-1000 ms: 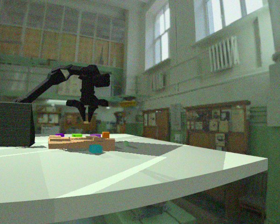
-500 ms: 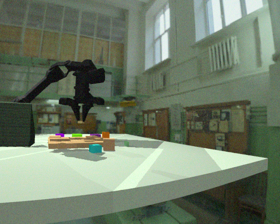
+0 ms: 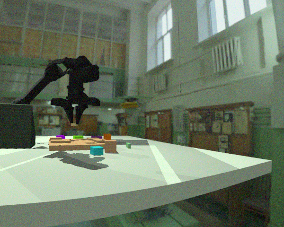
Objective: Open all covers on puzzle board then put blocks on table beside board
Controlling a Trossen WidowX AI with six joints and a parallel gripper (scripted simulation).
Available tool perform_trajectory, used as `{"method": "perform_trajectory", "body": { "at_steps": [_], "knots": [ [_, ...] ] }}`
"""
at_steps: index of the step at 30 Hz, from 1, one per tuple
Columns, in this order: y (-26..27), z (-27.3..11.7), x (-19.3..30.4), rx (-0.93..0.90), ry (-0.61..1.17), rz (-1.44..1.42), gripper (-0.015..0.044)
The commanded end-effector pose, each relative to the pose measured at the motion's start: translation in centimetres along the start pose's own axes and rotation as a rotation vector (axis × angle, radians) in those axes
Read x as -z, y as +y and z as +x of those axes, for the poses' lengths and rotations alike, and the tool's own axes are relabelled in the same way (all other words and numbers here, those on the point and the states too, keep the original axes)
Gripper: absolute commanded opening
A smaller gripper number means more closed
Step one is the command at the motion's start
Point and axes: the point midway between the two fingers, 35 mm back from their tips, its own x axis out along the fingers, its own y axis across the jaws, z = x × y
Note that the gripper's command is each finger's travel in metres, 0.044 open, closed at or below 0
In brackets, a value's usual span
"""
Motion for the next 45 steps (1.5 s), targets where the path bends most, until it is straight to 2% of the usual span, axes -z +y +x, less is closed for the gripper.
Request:
{"method": "perform_trajectory", "body": {
  "at_steps": [1, 45],
  "knots": [
    [0.0, 0.5, 0.4, -0.006, 0.005, -0.009, 0.008],
    [-0.3, 7.7, 0.3, -0.005, 0.004, -0.009, 0.008]
  ]
}}
